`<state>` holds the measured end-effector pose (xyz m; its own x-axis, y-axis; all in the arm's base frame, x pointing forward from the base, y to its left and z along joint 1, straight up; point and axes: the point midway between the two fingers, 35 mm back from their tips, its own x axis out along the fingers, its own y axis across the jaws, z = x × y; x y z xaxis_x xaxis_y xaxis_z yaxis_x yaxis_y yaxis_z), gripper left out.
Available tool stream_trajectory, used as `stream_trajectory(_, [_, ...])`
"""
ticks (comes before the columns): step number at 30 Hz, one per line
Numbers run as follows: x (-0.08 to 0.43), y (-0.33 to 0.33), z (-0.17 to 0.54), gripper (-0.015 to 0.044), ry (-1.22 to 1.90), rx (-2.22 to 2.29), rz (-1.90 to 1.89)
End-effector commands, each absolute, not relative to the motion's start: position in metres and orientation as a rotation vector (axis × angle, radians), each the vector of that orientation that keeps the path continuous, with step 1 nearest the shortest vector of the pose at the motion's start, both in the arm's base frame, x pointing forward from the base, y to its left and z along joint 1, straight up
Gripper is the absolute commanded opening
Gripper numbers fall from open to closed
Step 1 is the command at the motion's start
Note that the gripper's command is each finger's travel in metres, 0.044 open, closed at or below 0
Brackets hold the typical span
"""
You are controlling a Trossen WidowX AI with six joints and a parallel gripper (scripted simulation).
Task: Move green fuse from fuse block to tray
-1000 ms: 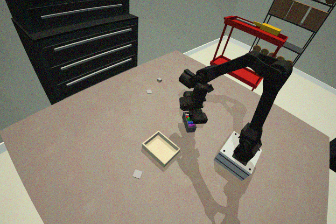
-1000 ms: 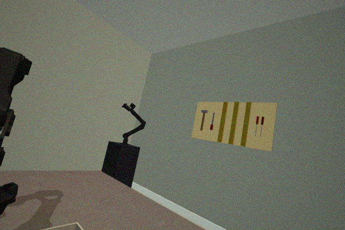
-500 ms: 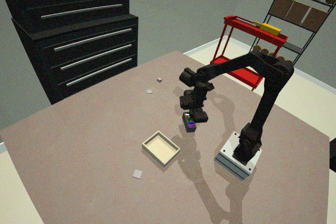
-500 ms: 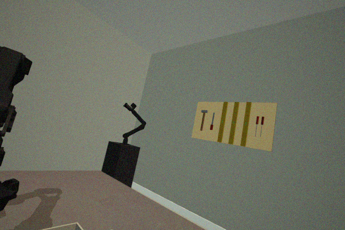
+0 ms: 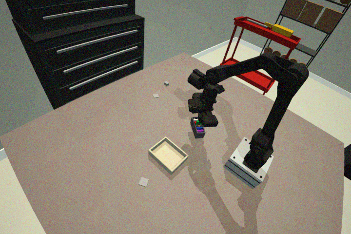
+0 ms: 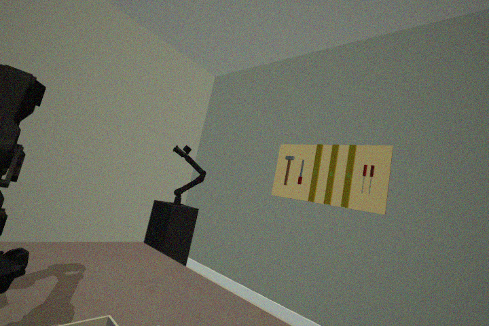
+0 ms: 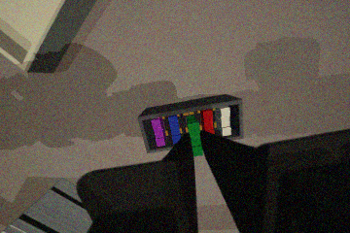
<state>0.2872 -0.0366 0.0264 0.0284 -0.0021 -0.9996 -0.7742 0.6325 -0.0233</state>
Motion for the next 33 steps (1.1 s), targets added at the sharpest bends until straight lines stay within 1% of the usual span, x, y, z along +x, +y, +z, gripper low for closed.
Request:
stream_trajectory(1, [0.288, -0.037, 0.029, 0.0, 1.432, -0.701, 0.675])
stream_trajectory(20, [0.287, -0.037, 0.038, 0.0, 1.432, -0.701, 0.674])
stream_trajectory(33, [0.286, -0.037, 0.059, 0.0, 1.432, -0.701, 0.674])
